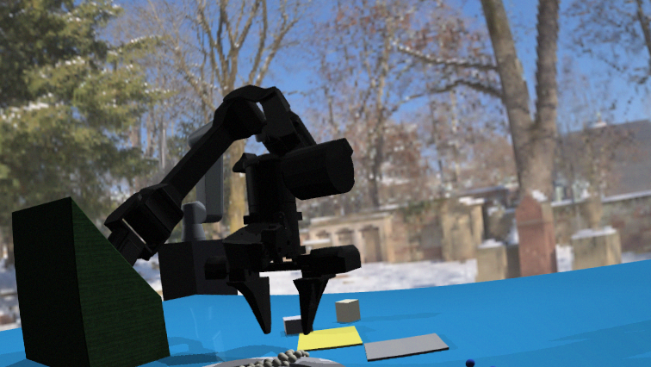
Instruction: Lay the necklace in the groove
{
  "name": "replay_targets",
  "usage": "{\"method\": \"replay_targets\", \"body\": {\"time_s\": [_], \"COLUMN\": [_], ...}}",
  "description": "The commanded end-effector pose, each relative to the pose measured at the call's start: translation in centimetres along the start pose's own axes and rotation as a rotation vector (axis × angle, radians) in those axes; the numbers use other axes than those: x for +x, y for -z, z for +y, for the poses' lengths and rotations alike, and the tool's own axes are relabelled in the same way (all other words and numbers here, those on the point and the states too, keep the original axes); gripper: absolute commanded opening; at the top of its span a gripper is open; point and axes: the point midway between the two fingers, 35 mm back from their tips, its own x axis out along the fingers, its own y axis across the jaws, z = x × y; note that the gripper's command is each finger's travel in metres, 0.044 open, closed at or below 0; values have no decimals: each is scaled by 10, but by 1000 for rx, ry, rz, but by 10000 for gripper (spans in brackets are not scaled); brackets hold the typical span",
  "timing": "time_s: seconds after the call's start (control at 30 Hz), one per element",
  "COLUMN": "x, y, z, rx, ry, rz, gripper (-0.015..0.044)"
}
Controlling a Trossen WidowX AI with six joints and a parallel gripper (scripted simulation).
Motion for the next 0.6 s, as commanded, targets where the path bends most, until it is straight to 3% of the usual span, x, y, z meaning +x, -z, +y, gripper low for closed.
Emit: {"method": "replay_targets", "body": {"time_s": [0.0, 0.57], "x": [0, 26], "y": [0, 1], "z": [1, -1], "rx": [-1, 9], "ry": [-3, 0], "rz": [-1, 7], "gripper": [250, 250]}}
